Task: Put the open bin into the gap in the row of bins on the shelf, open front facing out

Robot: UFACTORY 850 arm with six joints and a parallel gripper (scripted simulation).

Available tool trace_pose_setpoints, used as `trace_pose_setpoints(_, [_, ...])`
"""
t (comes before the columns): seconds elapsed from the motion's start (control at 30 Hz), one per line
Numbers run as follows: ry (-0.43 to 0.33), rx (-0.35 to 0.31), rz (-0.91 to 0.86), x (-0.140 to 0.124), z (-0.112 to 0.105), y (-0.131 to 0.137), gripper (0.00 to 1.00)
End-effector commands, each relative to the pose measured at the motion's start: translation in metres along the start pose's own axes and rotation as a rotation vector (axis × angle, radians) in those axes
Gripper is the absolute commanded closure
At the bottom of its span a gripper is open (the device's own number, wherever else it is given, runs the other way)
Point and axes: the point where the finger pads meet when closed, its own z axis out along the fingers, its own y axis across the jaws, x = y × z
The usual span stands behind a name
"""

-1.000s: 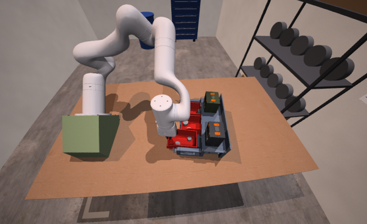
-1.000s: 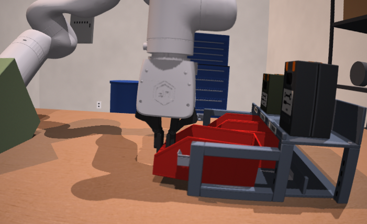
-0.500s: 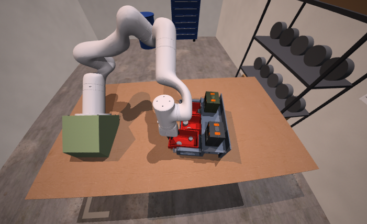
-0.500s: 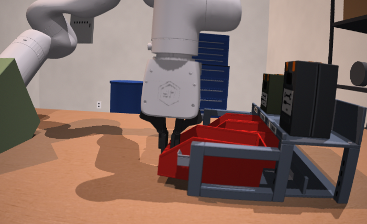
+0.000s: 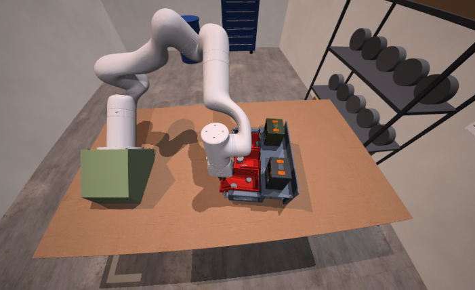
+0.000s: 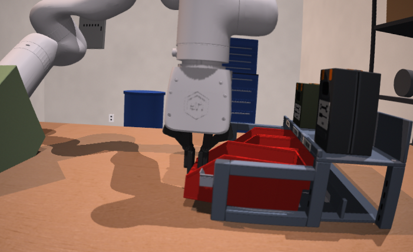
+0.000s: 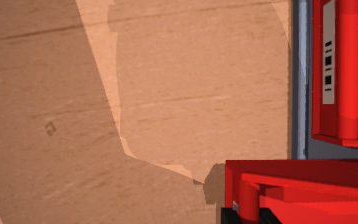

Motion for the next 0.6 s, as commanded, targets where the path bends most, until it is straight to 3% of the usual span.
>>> trace_pose_setpoints(0.0, [-0.001, -0.002, -0.001, -0.0001, -0.0009, 0.0028, 1.0])
trace_pose_setpoints(0.57, [-0.001, -0.002, -0.001, -0.0001, -0.0009, 0.0126, 1.0])
